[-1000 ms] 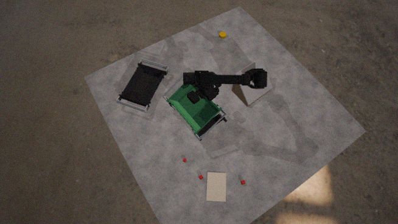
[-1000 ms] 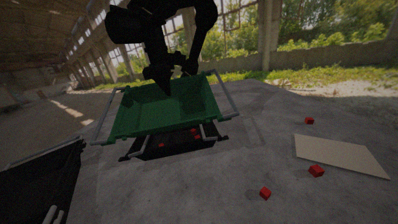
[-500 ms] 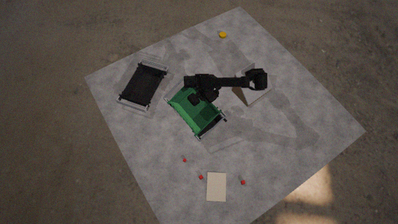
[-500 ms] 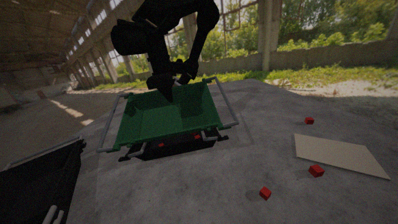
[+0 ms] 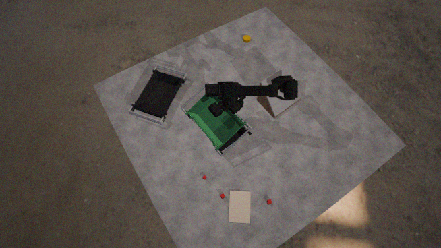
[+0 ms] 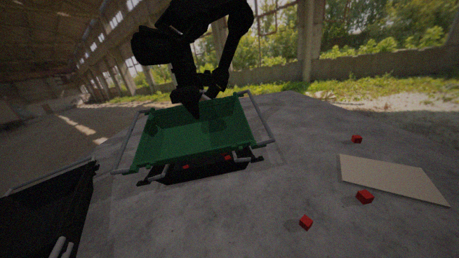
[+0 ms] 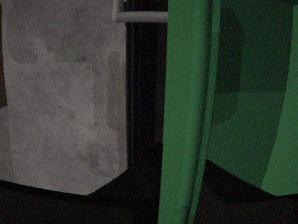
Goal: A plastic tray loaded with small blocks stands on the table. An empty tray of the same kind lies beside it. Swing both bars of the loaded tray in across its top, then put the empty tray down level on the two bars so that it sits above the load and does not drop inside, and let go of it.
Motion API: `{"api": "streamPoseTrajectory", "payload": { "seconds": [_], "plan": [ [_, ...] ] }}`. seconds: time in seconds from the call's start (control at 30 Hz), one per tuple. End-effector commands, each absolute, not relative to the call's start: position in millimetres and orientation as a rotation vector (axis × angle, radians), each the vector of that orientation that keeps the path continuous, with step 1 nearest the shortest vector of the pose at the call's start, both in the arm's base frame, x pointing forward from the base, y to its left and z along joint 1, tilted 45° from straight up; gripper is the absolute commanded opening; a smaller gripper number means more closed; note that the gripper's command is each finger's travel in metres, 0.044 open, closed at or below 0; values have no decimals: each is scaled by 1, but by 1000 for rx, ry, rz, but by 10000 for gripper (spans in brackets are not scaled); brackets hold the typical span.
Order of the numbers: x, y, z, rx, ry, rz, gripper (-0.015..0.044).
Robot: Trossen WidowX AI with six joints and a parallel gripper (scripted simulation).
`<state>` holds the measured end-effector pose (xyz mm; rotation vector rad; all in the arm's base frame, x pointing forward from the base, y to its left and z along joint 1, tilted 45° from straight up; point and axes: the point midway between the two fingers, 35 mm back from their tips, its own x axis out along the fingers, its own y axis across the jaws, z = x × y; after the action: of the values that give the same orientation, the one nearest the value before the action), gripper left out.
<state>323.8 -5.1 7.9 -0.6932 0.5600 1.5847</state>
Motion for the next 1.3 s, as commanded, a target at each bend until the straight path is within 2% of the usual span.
{"api": "streamPoseTrajectory", "payload": {
  "seconds": [0.0,1.27],
  "plan": [
    [319,-2,5,-694,561,1587,0],
    [308,7,-8,-693,561,1587,0]
  ]
}}
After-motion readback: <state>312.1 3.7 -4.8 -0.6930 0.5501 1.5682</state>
